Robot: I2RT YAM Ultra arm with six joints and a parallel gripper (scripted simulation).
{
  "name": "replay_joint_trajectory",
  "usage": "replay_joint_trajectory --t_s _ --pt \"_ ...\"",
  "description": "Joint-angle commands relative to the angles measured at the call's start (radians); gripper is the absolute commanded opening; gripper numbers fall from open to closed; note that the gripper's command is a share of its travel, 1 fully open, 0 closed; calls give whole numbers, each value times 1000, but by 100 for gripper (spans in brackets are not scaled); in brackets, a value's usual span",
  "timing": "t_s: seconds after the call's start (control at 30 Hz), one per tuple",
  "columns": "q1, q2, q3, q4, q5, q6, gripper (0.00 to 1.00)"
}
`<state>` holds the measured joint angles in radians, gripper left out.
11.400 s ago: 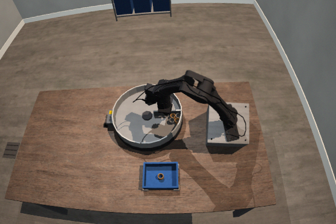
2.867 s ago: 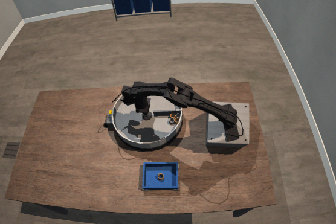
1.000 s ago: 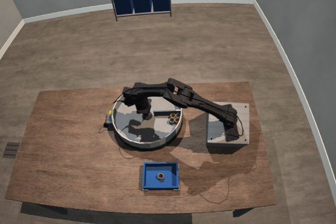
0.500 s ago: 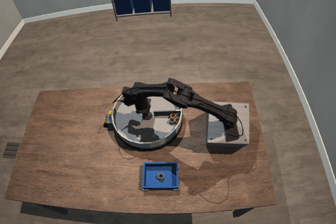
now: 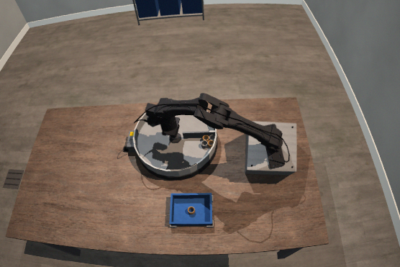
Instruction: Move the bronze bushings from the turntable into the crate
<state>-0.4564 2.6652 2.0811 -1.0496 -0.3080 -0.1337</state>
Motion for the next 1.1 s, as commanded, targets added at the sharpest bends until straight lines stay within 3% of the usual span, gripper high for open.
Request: replay_joint_trajectory --t_s 0.0,1.07 --pt "-4 12 29 -13 -6 7 0" --pt "4 14 -11 21 -7 10 0"
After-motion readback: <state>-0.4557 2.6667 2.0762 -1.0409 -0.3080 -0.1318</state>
